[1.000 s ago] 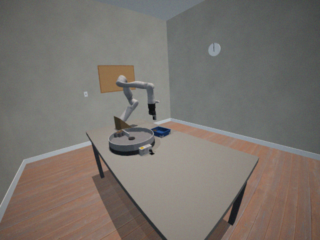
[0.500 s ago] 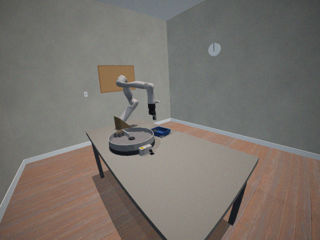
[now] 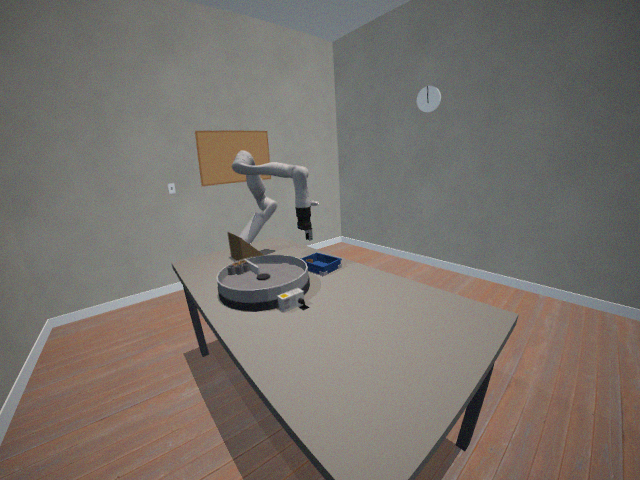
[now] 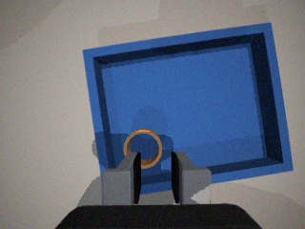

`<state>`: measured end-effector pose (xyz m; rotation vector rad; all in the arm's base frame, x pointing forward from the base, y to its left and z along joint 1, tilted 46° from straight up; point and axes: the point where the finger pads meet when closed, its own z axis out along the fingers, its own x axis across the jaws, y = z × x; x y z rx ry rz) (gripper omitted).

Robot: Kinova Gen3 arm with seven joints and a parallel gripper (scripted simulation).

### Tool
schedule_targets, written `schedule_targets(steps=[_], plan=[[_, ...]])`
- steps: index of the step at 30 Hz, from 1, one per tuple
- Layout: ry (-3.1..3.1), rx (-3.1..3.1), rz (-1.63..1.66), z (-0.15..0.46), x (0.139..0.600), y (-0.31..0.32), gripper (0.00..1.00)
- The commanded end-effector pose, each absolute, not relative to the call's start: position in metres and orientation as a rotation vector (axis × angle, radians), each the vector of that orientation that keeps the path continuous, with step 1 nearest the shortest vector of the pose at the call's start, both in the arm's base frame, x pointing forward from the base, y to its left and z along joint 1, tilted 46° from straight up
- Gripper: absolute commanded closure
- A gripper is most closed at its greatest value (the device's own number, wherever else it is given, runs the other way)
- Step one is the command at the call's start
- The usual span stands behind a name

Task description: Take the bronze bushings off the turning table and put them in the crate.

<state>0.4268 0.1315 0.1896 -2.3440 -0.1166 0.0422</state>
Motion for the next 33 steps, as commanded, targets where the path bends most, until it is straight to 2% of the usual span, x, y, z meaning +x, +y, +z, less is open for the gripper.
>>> schedule_targets(steps=[1, 2, 6, 18, 23, 33], plan=[[-0.115, -2.344, 0.04, 0.19, 0.427, 0.131, 0.53], [-0.115, -2.344, 0.04, 0.181, 0.425, 0.123, 0.55], [-0.115, -2.344, 0.04, 0.147, 0.416, 0.092, 0.55], [-0.115, -2.344, 0.04, 0.147, 0.416, 0.092, 0.55], [-0.116, -2.345, 0.04, 0.103, 0.404, 0.053, 0.55], [-0.116, -2.345, 0.04, 0.103, 0.404, 0.053, 0.55]])
